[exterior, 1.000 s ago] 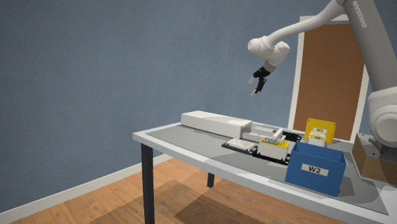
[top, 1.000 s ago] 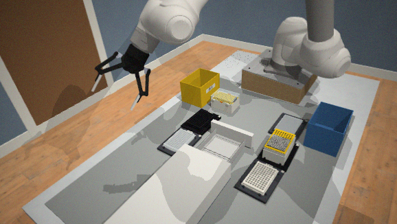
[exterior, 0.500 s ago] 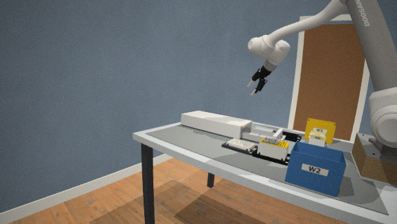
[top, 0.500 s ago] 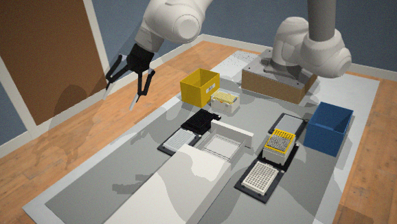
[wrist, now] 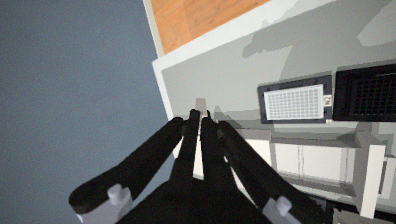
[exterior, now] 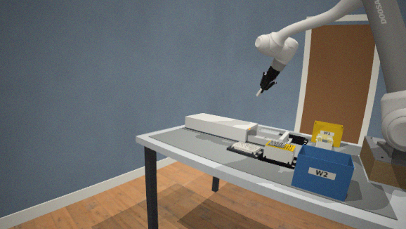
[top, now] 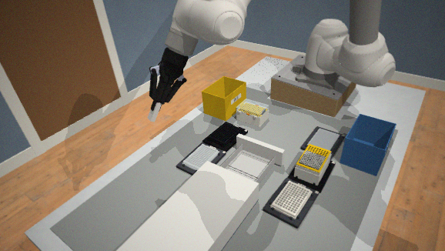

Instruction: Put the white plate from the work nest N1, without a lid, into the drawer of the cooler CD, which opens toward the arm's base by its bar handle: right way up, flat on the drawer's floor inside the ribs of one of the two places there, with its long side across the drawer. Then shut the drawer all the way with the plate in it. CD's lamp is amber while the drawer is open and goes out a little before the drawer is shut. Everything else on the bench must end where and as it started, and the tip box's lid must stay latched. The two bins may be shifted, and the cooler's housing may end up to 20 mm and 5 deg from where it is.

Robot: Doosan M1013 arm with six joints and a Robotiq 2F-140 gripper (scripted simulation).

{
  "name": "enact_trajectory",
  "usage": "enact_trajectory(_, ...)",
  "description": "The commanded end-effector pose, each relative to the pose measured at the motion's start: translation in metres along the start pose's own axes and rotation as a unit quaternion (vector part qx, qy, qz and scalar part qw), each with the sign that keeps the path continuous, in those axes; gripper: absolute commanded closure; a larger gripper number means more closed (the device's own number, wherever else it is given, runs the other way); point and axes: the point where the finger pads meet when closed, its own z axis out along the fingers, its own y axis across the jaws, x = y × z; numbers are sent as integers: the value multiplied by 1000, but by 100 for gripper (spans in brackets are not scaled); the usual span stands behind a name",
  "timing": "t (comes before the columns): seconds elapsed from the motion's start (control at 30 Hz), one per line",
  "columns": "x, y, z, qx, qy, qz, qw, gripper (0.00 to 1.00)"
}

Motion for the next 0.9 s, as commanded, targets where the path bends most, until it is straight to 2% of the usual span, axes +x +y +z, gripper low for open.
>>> enact_trajectory(0.0,-9,13,-7,-8,-5,-27,1000,100)
enact_trajectory(0.27,-27,44,-23,-36,-15,-124,992,100)
enact_trajectory(0.37,-29,48,-25,-36,-15,-125,991,100)
enact_trajectory(0.6,-44,76,-40,-63,-30,-221,973,100)
enact_trajectory(0.67,-48,84,-44,-63,-30,-223,972,100)
enact_trajectory(0.87,-59,108,-58,-83,-45,-301,949,100)
